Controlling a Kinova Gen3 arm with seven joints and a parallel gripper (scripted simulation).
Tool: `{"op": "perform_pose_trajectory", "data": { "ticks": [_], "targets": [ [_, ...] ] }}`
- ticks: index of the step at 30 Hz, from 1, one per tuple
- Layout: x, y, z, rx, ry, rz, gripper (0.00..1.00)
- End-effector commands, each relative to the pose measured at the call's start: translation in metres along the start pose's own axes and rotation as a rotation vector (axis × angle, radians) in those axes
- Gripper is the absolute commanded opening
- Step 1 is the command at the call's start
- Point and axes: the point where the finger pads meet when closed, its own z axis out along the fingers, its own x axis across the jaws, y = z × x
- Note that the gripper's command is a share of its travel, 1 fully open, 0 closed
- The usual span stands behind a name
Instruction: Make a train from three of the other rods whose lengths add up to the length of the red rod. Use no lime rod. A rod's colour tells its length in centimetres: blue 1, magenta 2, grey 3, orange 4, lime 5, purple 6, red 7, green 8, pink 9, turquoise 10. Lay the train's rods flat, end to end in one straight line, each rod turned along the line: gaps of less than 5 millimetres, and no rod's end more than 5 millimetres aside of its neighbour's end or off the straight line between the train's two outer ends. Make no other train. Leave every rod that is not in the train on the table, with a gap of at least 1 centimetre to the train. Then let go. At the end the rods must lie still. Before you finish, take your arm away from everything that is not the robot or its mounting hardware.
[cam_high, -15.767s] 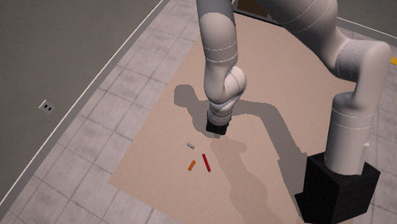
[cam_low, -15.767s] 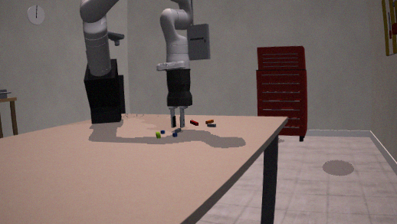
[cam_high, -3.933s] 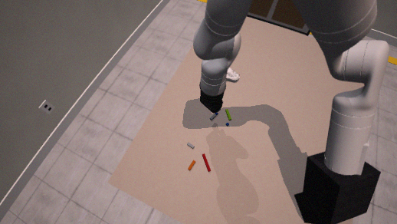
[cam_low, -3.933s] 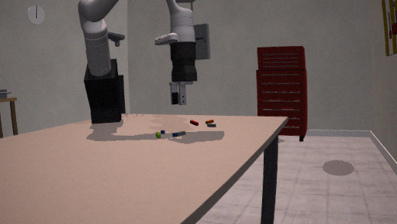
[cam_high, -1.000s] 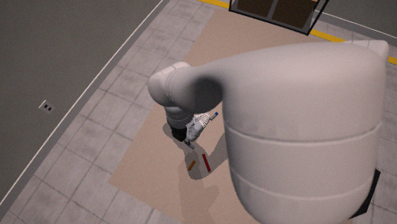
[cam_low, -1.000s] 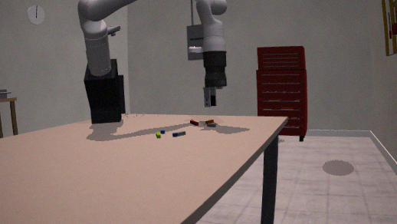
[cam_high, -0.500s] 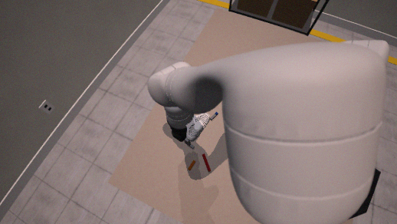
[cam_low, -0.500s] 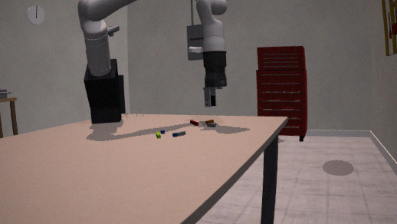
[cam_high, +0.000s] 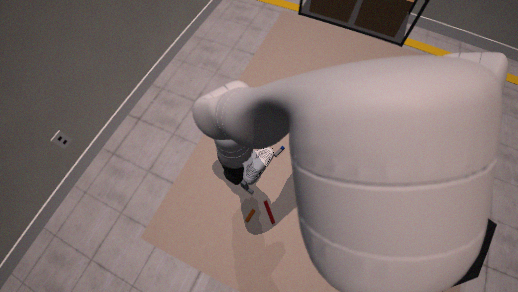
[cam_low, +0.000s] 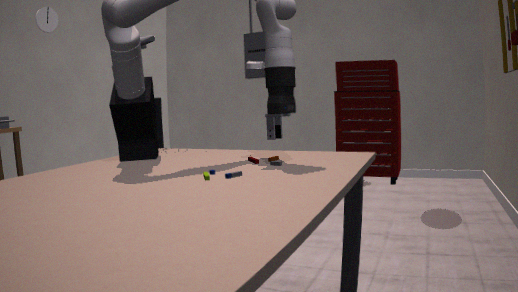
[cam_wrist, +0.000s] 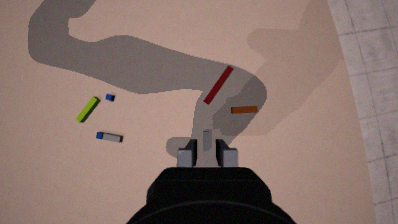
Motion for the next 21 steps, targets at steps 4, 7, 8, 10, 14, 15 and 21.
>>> {"op": "perform_pose_trajectory", "data": {
  "ticks": [4,7,8,10,14,15,21],
  "targets": [
    [0.0,0.0,0.003,0.0,-0.001,0.0,0.54],
    [0.0,0.0,0.005,0.0,-0.001,0.001,0.54],
    [0.0,0.0,0.006,0.0,-0.001,0.001,0.54],
    [0.0,0.0,0.008,0.0,-0.001,0.001,0.54],
    [0.0,0.0,0.011,0.0,-0.001,0.001,0.54],
    [0.0,0.0,0.012,0.0,-0.001,0.001,0.54],
    [0.0,0.0,0.021,0.0,-0.001,0.001,0.54]
  ]
}}
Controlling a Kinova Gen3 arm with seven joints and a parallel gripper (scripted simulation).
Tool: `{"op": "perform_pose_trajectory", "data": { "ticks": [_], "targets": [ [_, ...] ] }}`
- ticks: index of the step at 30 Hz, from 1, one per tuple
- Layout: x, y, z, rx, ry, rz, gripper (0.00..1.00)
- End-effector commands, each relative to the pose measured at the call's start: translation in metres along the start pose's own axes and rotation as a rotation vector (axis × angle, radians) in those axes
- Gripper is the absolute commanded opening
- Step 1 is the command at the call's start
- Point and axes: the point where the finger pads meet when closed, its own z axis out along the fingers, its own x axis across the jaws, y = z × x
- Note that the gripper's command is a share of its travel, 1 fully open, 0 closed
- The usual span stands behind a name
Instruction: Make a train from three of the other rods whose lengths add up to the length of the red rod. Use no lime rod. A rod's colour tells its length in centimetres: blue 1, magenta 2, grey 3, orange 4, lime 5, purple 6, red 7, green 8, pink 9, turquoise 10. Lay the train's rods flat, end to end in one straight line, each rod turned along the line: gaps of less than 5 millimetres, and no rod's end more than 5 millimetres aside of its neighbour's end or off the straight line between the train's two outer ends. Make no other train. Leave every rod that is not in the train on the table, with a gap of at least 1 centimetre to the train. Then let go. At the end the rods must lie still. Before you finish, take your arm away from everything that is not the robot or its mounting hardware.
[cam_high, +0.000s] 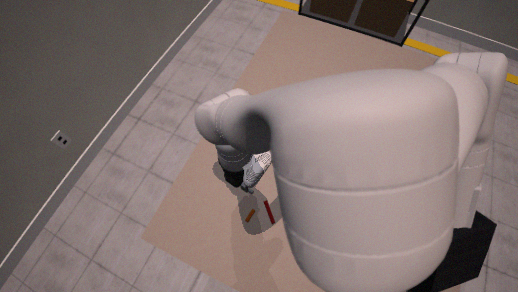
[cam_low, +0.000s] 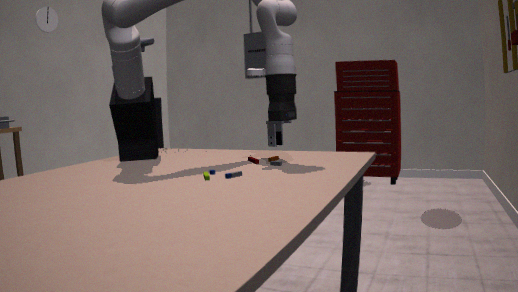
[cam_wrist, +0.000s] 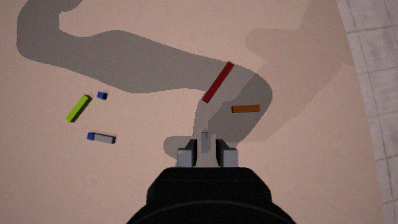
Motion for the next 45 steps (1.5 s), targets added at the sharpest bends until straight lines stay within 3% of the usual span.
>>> {"op": "perform_pose_trajectory", "data": {
  "ticks": [1,23,45],
  "targets": [
    [-0.002,0.0,0.005,0.002,-0.004,0.002,0.54],
    [-0.002,0.0,0.03,0.002,-0.004,0.002,0.54],
    [-0.002,0.0,0.033,0.002,-0.004,0.002,0.54]
  ]
}}
